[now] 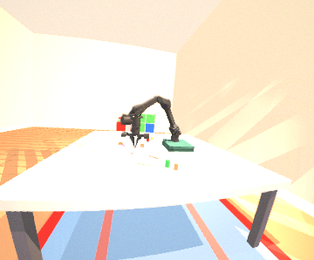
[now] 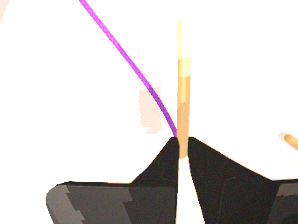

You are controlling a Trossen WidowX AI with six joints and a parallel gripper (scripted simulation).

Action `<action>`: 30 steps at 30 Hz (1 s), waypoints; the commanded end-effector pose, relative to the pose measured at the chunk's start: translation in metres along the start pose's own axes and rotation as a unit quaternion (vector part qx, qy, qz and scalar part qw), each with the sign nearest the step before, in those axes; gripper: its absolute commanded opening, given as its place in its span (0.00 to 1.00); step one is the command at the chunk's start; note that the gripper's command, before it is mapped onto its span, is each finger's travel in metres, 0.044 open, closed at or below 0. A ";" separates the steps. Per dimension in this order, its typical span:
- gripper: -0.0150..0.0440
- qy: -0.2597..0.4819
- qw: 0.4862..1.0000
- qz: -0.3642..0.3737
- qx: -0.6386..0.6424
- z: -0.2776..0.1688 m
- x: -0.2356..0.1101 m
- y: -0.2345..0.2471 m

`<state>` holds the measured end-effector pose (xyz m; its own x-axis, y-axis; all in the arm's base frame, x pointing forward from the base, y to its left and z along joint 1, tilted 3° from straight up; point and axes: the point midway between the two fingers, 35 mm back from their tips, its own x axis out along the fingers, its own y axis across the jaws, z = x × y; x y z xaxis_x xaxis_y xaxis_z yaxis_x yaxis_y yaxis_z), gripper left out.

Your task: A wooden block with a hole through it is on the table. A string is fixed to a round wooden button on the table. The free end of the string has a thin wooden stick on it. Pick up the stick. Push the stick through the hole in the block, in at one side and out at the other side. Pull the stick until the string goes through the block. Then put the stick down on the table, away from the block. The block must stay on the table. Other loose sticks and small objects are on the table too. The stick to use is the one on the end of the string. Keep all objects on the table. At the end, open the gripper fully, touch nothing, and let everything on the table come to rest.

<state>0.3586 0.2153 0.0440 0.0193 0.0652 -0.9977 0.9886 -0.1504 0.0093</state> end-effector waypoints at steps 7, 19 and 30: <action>0.25 0.004 1.000 0.001 0.002 0.003 0.005 -0.008; 0.25 0.003 1.000 0.001 0.002 0.008 0.015 -0.018; 0.25 0.002 1.000 0.000 0.002 0.014 0.024 -0.027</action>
<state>0.3326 0.2075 0.0187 0.0164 0.0644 -0.9978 0.9886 -0.1504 0.0066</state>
